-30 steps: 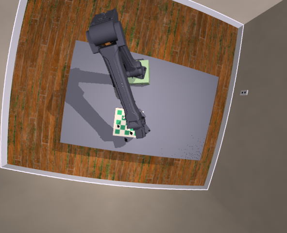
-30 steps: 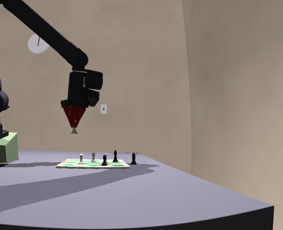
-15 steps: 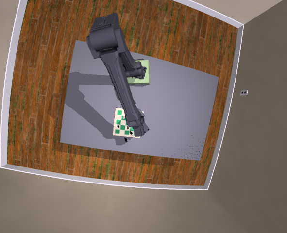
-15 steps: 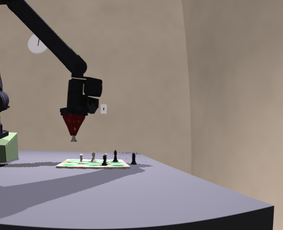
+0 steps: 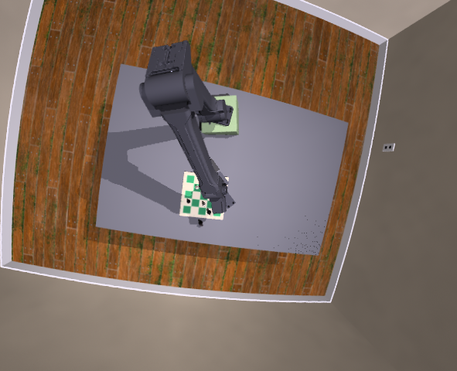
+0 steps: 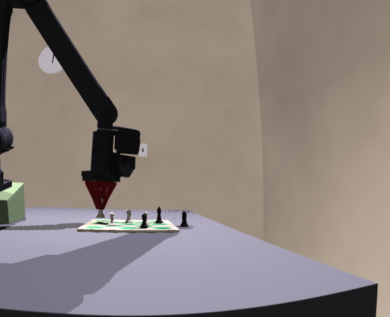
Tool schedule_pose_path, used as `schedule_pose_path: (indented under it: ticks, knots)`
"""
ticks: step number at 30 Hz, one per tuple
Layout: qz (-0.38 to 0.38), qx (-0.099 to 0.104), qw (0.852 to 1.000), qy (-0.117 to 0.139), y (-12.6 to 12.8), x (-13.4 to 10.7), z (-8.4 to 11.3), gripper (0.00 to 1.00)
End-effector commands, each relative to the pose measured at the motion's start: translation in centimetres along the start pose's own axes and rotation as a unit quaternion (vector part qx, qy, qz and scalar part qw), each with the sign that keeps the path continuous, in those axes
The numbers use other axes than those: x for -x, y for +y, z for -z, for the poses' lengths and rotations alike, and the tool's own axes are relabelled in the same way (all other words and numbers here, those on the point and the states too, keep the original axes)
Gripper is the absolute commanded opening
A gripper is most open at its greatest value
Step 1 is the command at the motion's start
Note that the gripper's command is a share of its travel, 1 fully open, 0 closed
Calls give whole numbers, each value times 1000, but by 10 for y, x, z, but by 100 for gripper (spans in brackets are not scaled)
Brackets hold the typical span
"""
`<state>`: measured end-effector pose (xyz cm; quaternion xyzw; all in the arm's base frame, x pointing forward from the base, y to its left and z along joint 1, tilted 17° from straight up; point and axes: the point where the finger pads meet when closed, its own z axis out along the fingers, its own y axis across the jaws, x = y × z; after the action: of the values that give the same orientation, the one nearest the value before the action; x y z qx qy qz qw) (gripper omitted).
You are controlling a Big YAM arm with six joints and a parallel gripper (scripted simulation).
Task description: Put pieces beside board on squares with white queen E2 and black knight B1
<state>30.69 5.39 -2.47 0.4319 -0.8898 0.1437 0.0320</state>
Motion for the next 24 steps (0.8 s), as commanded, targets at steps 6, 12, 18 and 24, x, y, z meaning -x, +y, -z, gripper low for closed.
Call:
schedule_pose_path:
  ticks: [6,12,18,24]
  knots:
    - [4,-12,1000,-18,-8,9,-3,0]
    - [3,-14,1000,-20,-9,10,-1,0]
    - [2,-14,1000,-20,-9,10,-1,0]
    - [2,-14,1000,-20,-9,10,-1,0]
